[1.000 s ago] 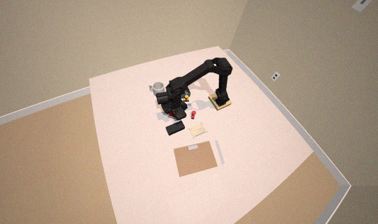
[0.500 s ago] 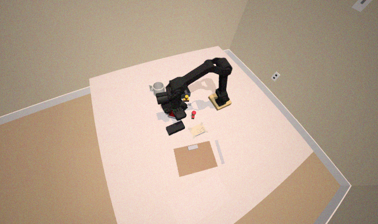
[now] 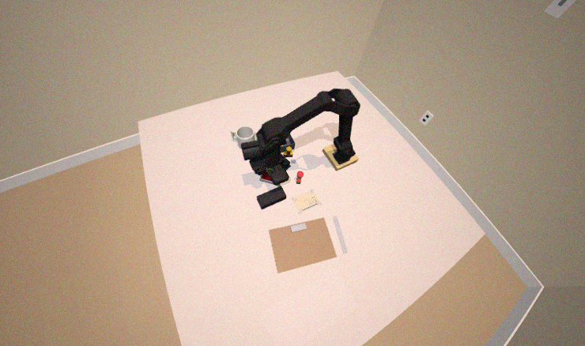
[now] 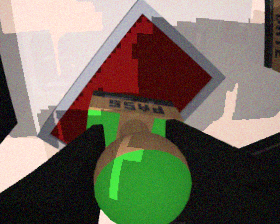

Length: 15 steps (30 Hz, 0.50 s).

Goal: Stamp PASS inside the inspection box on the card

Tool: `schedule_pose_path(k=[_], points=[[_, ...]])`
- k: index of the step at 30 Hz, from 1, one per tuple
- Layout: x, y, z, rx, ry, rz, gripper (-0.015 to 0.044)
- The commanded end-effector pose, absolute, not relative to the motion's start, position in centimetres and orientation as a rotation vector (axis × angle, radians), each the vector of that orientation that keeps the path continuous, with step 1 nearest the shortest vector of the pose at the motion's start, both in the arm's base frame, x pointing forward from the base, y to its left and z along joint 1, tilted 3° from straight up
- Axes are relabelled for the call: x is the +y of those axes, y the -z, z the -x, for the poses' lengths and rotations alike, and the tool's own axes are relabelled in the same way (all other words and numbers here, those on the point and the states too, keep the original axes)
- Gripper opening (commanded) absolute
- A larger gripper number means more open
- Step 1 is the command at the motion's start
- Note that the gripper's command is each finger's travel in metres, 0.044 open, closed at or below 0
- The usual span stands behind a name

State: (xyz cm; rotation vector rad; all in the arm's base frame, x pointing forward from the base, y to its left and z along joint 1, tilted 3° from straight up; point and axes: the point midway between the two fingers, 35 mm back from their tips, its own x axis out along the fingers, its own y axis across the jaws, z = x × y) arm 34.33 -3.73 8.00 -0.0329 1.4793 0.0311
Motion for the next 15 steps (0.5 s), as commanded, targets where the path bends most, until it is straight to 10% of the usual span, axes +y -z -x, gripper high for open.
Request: schedule_pose_path(k=[1, 15], points=[[-3.7, -8.3, -34.4, 1.477, -0.032, 0.032, 0.0], [-3.8, -10.5, -34.3, 1.477, -0.032, 0.032, 0.0]])
